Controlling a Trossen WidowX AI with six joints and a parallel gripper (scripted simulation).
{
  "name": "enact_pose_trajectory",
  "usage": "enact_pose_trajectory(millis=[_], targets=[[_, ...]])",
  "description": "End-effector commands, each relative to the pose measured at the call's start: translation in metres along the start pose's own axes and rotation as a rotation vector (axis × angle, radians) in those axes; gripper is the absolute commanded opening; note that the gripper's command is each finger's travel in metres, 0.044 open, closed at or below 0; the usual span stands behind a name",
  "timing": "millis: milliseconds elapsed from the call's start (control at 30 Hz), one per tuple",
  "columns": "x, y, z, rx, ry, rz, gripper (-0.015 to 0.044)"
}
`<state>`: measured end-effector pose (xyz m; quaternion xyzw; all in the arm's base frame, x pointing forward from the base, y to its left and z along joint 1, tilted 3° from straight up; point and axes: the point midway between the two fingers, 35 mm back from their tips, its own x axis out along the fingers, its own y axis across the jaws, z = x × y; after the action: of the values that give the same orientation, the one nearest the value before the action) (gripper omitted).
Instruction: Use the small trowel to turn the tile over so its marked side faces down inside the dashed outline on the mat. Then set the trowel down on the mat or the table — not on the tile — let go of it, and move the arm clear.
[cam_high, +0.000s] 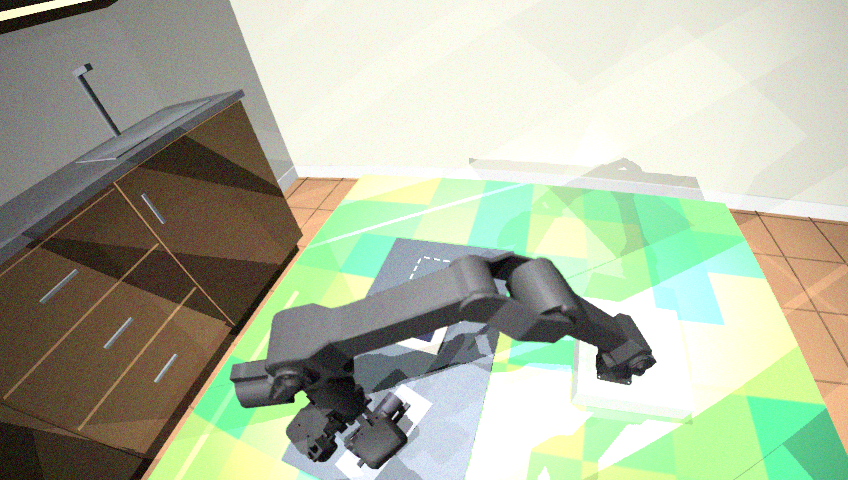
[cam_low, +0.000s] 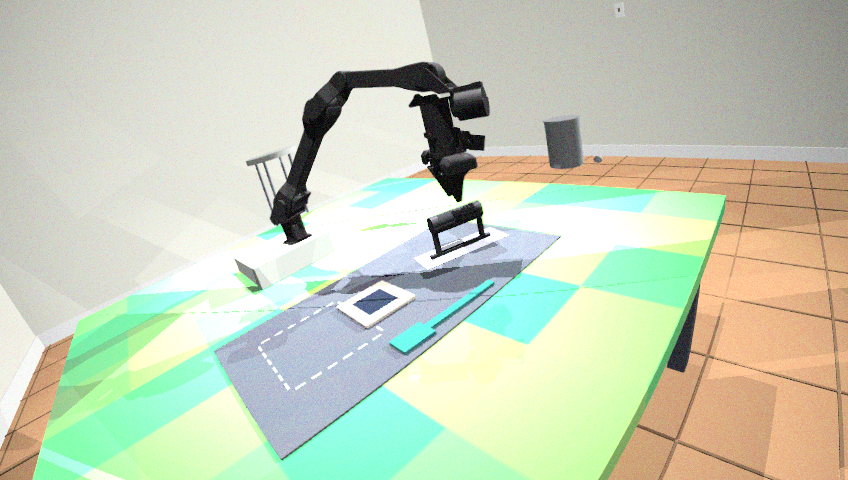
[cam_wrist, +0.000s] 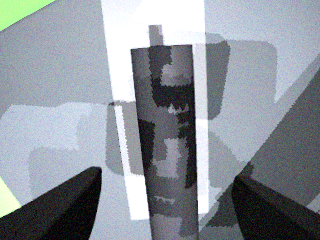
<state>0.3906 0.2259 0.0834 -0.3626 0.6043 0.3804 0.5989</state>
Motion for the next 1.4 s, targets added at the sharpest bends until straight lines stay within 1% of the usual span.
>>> enact_pose_trajectory(millis=[0, 1367], targets=[[0.0006, -0.0002, -0.001, 0.119, 0.004, 0.0, 0.027], [0.0007, -0.0015, -0.0051, 1.535, 0.003, -0.003, 0.027]])
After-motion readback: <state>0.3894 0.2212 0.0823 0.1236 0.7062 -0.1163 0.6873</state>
